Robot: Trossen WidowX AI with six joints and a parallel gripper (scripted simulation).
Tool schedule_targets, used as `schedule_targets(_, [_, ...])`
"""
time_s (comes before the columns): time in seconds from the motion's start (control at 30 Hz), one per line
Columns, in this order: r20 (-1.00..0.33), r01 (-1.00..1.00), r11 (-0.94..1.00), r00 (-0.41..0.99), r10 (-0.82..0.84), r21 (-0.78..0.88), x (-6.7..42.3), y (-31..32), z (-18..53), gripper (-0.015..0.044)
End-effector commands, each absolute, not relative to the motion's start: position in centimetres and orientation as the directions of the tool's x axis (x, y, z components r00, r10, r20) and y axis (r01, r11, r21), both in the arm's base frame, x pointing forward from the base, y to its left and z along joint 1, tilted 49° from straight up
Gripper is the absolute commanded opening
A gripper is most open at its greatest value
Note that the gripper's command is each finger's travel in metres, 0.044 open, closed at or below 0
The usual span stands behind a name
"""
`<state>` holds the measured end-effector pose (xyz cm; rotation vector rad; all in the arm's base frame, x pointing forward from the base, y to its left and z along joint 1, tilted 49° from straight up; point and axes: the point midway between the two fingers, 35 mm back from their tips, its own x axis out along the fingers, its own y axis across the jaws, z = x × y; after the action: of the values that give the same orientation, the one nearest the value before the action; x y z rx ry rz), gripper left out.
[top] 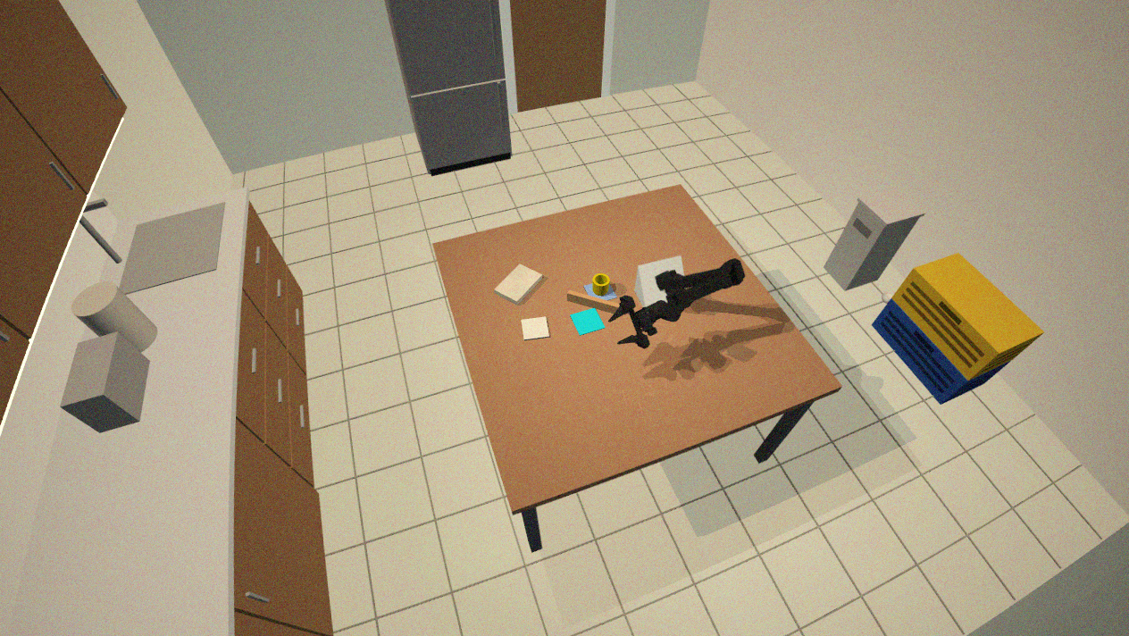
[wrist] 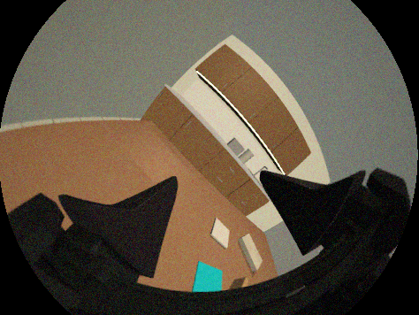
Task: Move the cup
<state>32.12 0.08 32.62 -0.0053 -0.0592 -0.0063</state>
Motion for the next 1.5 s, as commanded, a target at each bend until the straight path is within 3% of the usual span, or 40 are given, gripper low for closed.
schedule_targets(0.0, [0.052, 0.007, 1.0, 0.999, -0.007, -0.009, 32.2, 0.0, 32.4, 0.0374])
schedule_targets(0.13, [-0.116, 0.015, 0.996, 0.993, -0.026, -0.09, 34.0, -1.6, 28.6, 0.0269])
schedule_targets(0.27, [-0.399, -0.047, 0.968, 0.915, -0.058, -0.248, 35.4, -5.1, 21.6, 0.0166])
schedule_targets(0.43, [-0.714, -0.294, 0.9, 0.7, -0.027, -0.323, 34.3, -9.4, 12.6, 0.0166])
schedule_targets(0.63, [-0.898, -0.568, 0.811, 0.418, 0.137, -0.14, 30.2, -12.3, 4.8, 0.0166])
schedule_targets(0.83, [-0.888, -0.731, 0.666, 0.199, 0.415, 0.147, 24.8, -13.3, -0.4, 0.0166])
schedule_targets(1.03, [-0.694, -0.807, 0.491, 0.147, 0.705, 0.328, 19.8, -13.1, -3.0, 0.0166])
schedule_targets(1.47, [-0.668, -0.812, 0.477, 0.152, 0.728, 0.335, 19.3, -13.1, -3.2, 0.0166])
